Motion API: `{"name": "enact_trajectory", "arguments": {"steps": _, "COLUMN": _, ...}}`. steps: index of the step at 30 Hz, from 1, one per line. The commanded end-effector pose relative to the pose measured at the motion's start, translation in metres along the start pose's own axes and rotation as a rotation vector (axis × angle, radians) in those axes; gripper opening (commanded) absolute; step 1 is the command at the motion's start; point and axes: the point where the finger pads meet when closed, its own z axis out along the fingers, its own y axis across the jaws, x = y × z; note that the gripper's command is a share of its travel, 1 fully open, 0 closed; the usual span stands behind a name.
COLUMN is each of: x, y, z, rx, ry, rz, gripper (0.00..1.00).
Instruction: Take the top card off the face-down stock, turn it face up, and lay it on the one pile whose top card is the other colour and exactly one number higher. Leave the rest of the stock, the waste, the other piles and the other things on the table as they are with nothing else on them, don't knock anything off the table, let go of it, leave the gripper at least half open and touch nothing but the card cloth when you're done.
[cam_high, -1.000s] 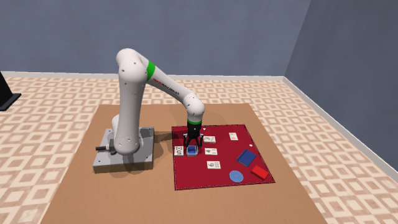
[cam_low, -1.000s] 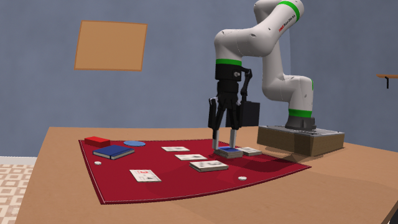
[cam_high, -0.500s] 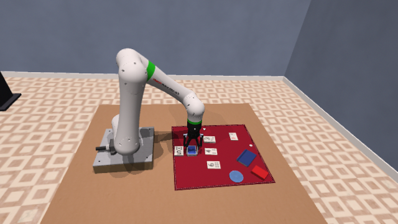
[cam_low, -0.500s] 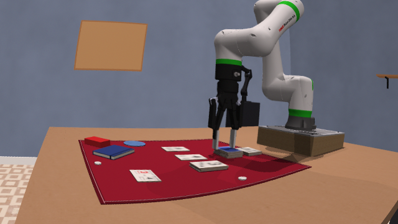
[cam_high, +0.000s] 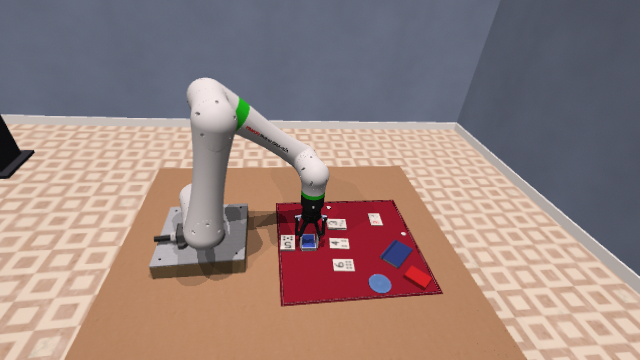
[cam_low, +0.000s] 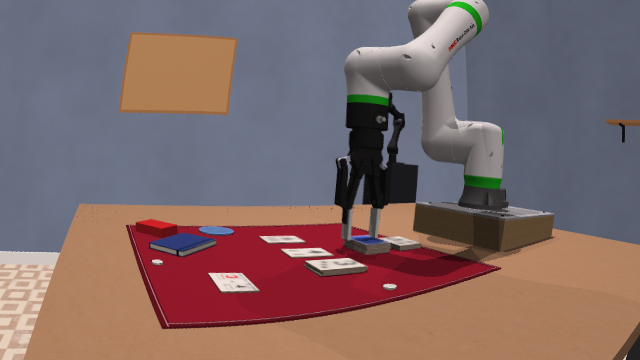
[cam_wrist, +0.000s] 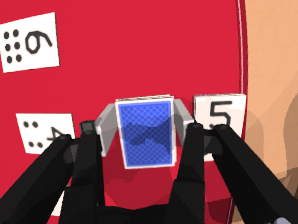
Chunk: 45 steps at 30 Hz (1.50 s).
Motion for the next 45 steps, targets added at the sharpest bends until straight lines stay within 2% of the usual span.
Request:
{"name": "enact_trajectory", "arguments": {"steps": 1, "x": 0.000, "y": 0.000, "z": 0.000, "rx": 0.000, "ry": 0.000, "rz": 0.000, "gripper": 0.43}}
{"name": "enact_trajectory", "arguments": {"steps": 30, "x": 0.000, "y": 0.000, "z": -0.004, "rx": 0.000, "ry": 0.000, "rz": 0.000, "gripper": 0.41}}
{"name": "enact_trajectory", "arguments": {"steps": 45, "x": 0.000, "y": 0.000, "z": -0.034, "rx": 0.000, "ry": 0.000, "rz": 0.000, "gripper": 0.41}}
